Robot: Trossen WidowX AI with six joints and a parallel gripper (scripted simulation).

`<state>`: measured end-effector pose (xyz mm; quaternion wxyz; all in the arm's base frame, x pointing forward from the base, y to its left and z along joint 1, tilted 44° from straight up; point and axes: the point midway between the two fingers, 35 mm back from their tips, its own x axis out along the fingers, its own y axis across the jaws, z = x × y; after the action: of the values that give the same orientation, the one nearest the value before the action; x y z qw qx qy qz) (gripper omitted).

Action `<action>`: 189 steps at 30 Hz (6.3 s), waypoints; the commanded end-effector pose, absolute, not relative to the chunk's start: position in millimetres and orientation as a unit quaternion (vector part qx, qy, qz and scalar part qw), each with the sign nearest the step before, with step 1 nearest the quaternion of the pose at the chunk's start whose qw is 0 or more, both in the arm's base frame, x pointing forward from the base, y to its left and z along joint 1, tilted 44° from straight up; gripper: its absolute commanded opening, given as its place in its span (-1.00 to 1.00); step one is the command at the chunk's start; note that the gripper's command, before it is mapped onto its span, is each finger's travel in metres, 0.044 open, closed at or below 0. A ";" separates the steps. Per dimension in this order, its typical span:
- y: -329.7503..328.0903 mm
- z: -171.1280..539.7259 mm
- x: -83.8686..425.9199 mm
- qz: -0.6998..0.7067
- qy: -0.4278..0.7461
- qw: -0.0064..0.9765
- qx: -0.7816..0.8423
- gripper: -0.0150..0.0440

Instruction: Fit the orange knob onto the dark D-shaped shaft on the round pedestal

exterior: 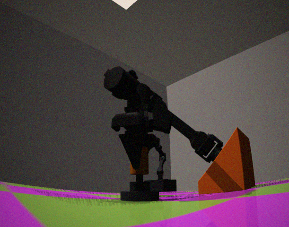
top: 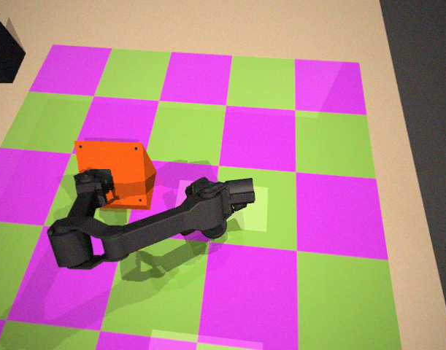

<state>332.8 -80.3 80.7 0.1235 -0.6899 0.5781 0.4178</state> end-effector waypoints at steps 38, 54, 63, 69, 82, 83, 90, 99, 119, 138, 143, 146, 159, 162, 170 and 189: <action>-77.9 84.9 334.0 0.483 0.524 0.040 -0.701 -0.49; -80.7 80.3 333.9 0.529 0.477 -0.024 -0.701 -0.49; -80.8 80.6 333.8 0.529 0.477 -0.024 -0.701 -0.49; -78.4 85.4 333.9 0.529 0.477 -0.024 -0.701 -0.49; -78.3 82.3 334.1 0.576 0.420 -0.097 -0.695 -0.49; -78.3 81.7 333.7 0.576 0.420 -0.097 -0.695 -0.49; -80.5 81.1 334.0 0.576 0.420 -0.097 -0.695 -0.49; -80.2 81.8 333.8 0.576 0.420 -0.097 -0.695 -0.49; -79.1 80.7 333.7 0.616 0.357 -0.170 -0.681 -0.49; -78.1 85.2 334.3 0.618 0.354 -0.172 -0.680 -0.49; -77.6 84.9 335.0 0.644 0.304 -0.226 -0.664 -0.49; -77.6 83.5 334.9 0.650 0.291 -0.240 -0.660 -0.49; -80.3 80.9 334.0 0.650 0.291 -0.240 -0.660 -0.49; -80.5 81.1 334.0 0.650 0.291 -0.240 -0.660 -0.49; -78.5 83.4 333.8 0.650 0.291 -0.240 -0.660 -0.49; -78.6 82.7 333.7 0.466 0.538 0.062 -0.699 -0.49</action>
<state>333.4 -78.7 82.5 0.0040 -0.7001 0.4980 0.5117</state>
